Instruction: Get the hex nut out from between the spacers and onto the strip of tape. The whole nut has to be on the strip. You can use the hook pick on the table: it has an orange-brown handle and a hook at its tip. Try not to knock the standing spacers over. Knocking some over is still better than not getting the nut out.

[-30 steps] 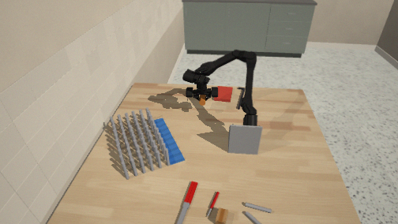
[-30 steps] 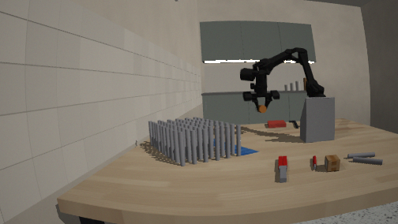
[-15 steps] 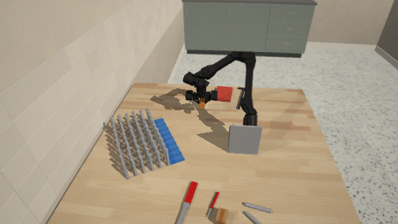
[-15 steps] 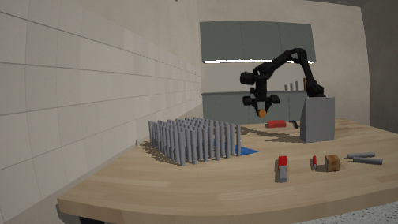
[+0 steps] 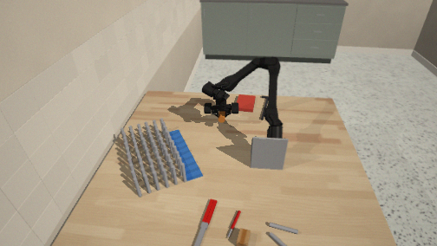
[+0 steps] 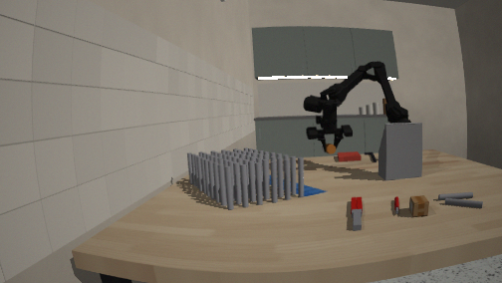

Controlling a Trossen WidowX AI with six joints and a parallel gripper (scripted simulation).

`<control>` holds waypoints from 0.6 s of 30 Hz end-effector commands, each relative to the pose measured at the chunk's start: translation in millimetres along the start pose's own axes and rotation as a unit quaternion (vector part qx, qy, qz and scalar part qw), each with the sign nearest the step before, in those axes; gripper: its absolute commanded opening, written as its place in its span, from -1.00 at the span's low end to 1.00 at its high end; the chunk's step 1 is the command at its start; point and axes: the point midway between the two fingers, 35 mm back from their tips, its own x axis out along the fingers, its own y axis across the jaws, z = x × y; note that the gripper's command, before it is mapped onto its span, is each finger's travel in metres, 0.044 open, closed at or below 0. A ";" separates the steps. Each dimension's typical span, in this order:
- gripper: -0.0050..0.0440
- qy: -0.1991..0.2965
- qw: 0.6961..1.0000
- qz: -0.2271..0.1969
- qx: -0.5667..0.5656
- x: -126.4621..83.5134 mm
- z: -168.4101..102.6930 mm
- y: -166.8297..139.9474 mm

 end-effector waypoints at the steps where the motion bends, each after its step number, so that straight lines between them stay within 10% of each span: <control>1: -1.00 -0.002 1.000 0.007 0.006 3.7 1.0 1.4; 18: -1.00 -0.007 1.000 0.009 0.006 26.9 -4.9 -1.3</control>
